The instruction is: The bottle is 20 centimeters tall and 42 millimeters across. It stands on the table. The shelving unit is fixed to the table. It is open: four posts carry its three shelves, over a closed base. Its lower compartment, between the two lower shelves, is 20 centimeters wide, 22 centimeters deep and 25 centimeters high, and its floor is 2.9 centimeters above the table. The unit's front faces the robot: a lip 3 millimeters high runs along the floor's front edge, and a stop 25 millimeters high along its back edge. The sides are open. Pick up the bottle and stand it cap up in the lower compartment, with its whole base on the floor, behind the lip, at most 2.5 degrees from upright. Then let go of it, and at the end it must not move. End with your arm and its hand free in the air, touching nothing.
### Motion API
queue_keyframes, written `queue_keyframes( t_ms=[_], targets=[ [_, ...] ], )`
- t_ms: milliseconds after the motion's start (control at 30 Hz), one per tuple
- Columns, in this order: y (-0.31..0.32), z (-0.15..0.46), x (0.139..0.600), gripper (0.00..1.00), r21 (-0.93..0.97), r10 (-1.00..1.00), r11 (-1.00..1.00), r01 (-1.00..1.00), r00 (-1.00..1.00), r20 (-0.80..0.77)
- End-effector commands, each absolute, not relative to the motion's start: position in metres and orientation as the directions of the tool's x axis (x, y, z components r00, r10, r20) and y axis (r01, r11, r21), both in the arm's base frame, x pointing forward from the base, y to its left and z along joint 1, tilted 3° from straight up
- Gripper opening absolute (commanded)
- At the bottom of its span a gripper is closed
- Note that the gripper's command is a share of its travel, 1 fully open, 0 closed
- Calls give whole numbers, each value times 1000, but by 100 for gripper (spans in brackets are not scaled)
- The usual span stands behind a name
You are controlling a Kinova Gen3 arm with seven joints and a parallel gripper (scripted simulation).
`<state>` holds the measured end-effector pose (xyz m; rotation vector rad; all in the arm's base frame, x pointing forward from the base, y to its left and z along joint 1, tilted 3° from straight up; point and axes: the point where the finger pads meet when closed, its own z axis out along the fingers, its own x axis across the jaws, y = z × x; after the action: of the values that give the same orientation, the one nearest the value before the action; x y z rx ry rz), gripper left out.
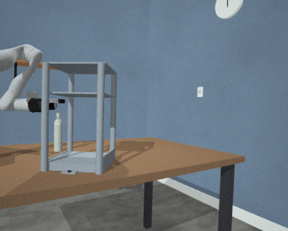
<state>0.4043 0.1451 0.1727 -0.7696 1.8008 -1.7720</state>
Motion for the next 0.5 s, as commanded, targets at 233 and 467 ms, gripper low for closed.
queue_keyframes(
  t_ms=[233,467],
  targets=[
    [145,156,403,100,-998,-695,-9,-54,-717,46],
    [145,138,402,100,-998,-695,-9,-54,-717,46]
  ],
)
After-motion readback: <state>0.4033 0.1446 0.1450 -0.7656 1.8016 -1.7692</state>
